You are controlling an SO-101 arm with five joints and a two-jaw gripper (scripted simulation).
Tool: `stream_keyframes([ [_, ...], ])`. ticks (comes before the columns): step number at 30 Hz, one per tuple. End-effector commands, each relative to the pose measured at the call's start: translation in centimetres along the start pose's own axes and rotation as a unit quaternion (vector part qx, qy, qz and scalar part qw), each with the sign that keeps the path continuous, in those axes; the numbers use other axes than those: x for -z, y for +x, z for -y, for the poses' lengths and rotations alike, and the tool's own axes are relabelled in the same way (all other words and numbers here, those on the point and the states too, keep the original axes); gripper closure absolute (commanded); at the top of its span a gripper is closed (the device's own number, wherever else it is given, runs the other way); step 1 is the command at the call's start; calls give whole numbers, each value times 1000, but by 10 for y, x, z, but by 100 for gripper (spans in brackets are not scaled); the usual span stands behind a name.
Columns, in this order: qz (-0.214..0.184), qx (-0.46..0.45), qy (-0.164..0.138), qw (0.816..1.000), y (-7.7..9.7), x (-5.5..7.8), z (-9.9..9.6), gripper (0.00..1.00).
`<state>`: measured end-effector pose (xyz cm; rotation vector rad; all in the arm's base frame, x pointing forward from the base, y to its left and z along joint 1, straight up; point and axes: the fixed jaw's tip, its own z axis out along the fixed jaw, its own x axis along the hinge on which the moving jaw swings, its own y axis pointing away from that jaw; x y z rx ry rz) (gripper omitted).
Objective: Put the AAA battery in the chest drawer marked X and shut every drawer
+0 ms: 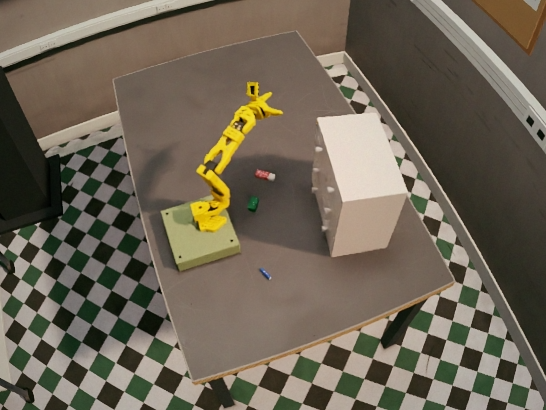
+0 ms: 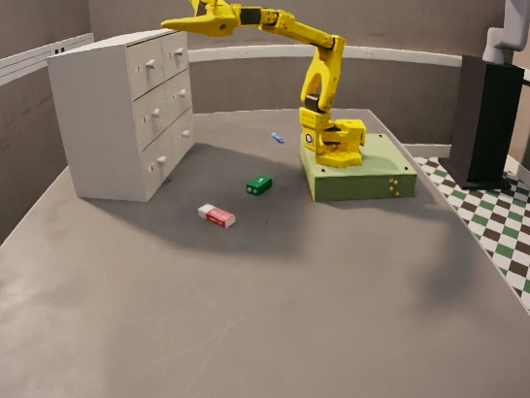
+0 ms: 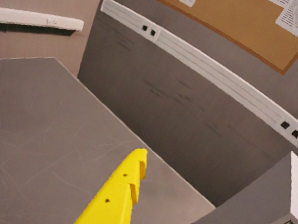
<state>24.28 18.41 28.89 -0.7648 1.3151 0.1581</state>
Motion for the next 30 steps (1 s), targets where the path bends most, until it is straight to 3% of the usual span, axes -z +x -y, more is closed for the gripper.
stream_keyframes([
  [1,2,-1,1,1000,-1,1,1,0],
  [21,2,-1,1,1000,-1,1,1,0],
  [22,-18,-6,6,1000,8,3,5,50],
  [30,-175,-60,57,981,75,36,37,50],
])
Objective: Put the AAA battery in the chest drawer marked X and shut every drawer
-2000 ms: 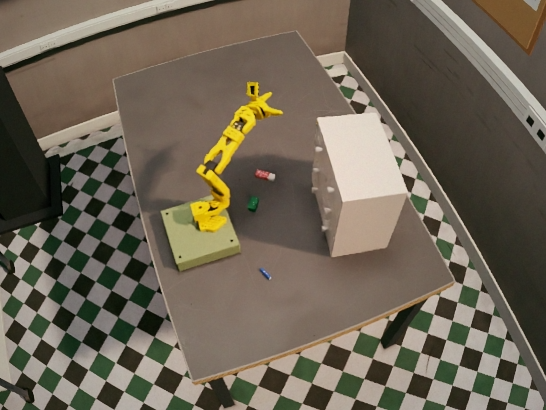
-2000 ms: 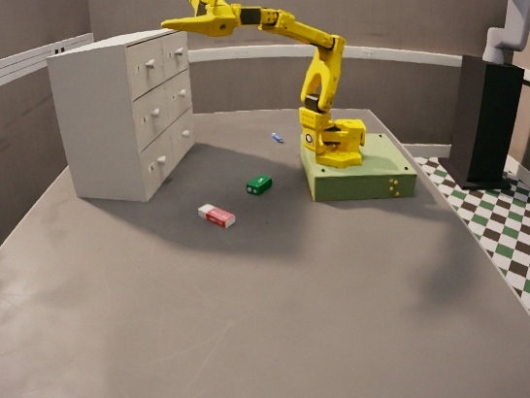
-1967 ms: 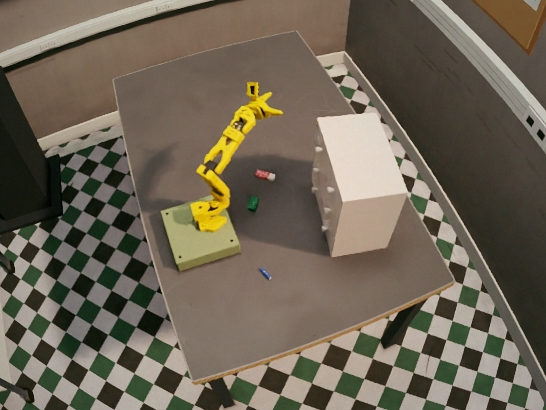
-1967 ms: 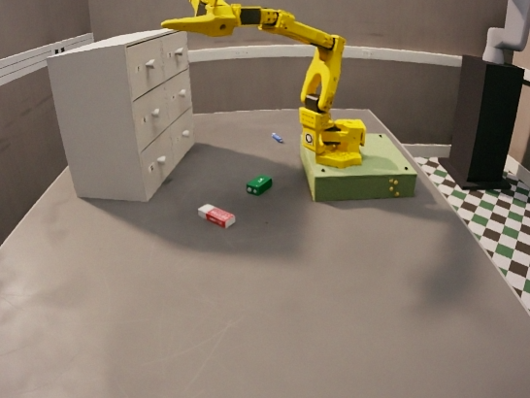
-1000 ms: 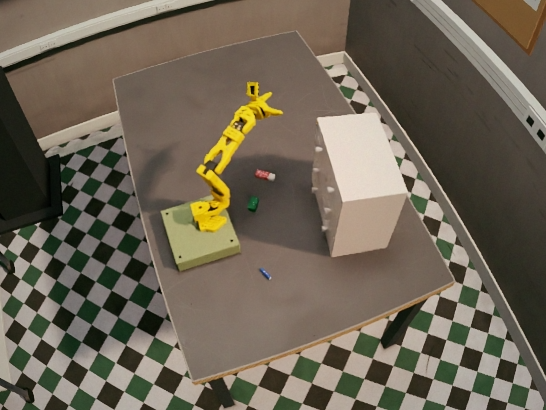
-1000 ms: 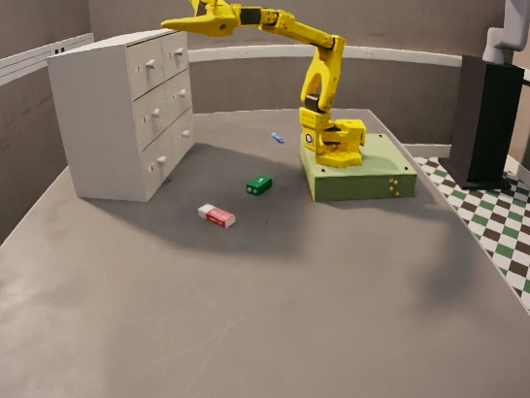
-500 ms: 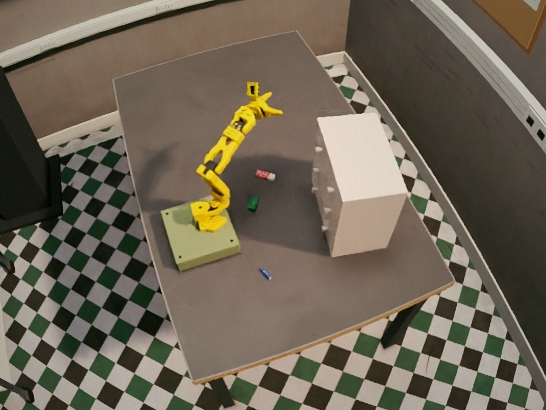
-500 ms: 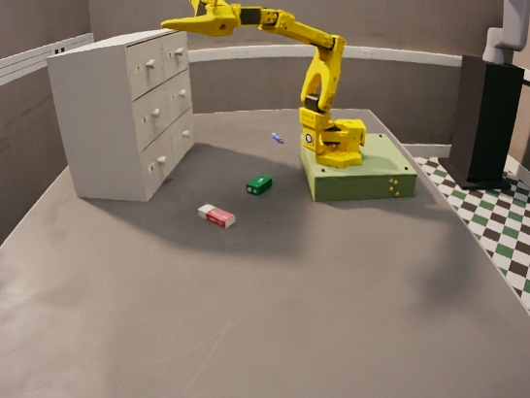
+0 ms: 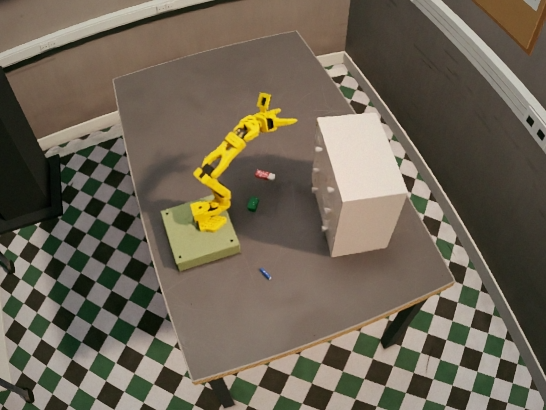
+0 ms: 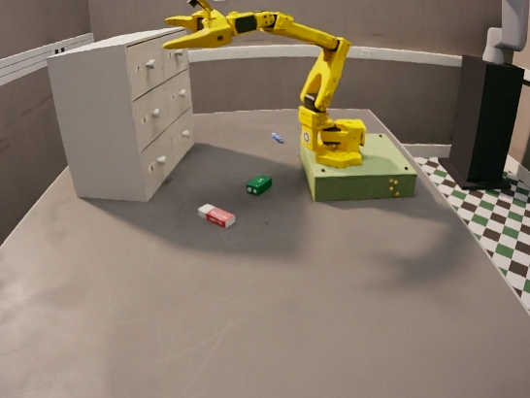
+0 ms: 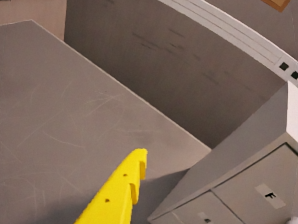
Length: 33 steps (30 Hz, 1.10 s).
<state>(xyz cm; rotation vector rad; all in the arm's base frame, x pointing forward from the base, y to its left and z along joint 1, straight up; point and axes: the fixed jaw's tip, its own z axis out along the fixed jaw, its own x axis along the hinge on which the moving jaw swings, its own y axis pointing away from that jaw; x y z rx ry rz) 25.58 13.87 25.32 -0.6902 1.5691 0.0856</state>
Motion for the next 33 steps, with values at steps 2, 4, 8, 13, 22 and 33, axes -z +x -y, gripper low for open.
stream_keyframes([
  [2,-95,-41,37,994,46,18,22,50],
  [4,-132,-60,52,988,63,26,28,50],
  [8,-169,-81,67,980,81,35,34,50],
  [13,-256,-139,105,951,122,61,43,50],
  [22,-393,-257,175,865,189,116,41,50],
  [33,-460,-332,214,795,222,149,28,50],
])
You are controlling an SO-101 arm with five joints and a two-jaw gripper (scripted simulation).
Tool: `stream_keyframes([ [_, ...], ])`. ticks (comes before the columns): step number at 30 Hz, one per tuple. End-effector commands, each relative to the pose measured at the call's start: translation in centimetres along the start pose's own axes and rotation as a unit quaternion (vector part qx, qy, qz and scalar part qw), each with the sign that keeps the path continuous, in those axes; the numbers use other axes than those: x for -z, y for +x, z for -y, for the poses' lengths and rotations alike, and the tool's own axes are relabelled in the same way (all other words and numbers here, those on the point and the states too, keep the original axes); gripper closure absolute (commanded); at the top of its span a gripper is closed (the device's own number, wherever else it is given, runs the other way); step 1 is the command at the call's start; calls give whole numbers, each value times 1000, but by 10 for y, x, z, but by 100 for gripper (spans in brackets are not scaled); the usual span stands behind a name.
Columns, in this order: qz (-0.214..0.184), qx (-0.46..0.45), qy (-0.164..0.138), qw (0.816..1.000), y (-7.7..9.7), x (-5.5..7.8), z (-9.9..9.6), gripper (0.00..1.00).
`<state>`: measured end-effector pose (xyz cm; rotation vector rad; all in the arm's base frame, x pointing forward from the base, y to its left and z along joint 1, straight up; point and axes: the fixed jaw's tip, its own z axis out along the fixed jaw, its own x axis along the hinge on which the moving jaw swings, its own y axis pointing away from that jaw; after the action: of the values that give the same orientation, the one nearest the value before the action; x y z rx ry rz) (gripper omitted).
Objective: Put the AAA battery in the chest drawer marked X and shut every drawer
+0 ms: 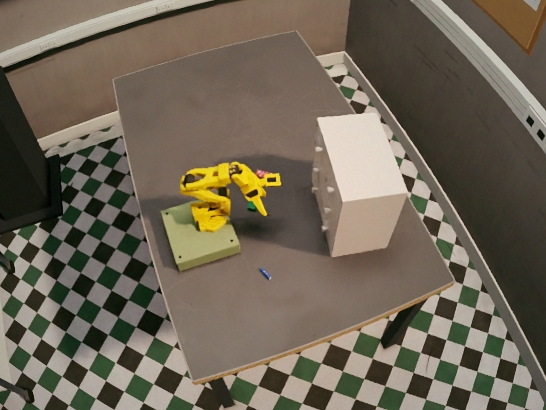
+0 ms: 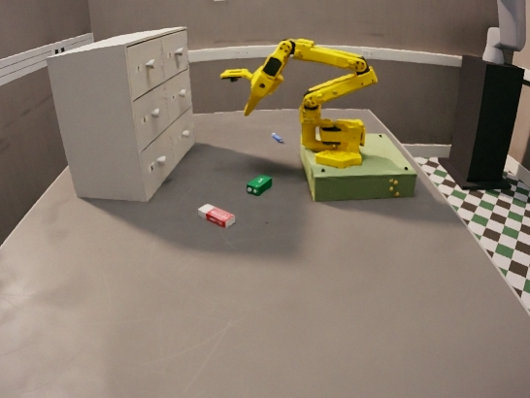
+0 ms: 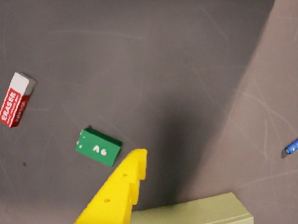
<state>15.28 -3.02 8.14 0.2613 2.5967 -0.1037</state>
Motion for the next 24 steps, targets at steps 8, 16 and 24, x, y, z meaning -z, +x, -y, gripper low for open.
stream_keyframes([
  [8,-7,-13,7,1000,7,0,4,50],
  [16,27,-17,10,999,-12,-12,7,50],
  [24,66,-21,15,997,-31,-27,10,50],
])
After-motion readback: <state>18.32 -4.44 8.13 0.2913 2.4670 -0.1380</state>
